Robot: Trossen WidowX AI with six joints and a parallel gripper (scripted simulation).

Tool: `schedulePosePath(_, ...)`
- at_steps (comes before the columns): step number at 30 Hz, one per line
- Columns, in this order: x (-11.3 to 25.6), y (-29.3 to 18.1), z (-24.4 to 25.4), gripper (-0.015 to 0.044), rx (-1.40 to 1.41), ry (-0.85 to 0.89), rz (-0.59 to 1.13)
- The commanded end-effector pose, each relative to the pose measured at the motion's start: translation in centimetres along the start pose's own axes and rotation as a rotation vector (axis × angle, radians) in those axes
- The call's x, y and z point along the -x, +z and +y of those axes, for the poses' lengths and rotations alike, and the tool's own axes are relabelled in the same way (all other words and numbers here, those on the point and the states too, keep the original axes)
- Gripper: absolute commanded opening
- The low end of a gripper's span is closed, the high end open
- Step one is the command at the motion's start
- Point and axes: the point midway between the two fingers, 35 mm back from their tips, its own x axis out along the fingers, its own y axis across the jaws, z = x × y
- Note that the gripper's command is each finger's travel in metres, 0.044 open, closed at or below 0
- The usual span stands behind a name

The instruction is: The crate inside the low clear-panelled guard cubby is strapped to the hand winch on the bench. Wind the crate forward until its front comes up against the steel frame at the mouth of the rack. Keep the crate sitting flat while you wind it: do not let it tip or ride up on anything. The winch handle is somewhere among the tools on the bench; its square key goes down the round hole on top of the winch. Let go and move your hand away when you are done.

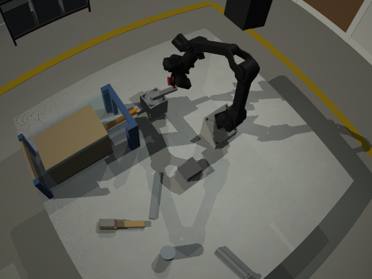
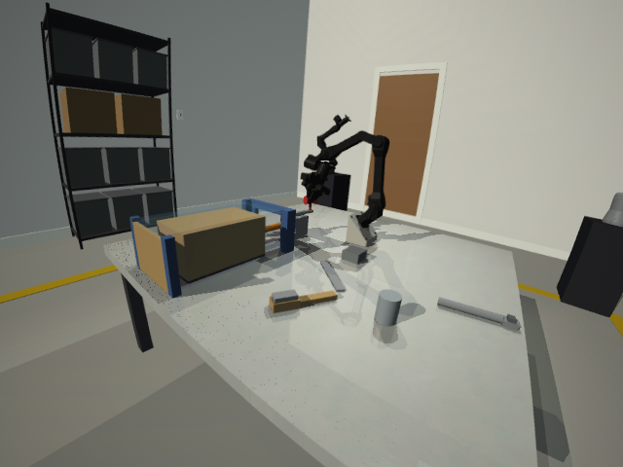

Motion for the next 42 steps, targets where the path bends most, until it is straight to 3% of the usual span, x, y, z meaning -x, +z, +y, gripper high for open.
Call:
schedulePosePath(1,-0.3,0.4,-1.1,0.0,0.017,-0.017,0.001)
schedulePosePath(42,-2.5,5.8,-5.9,0.0,0.02,-0.02,-0.003)
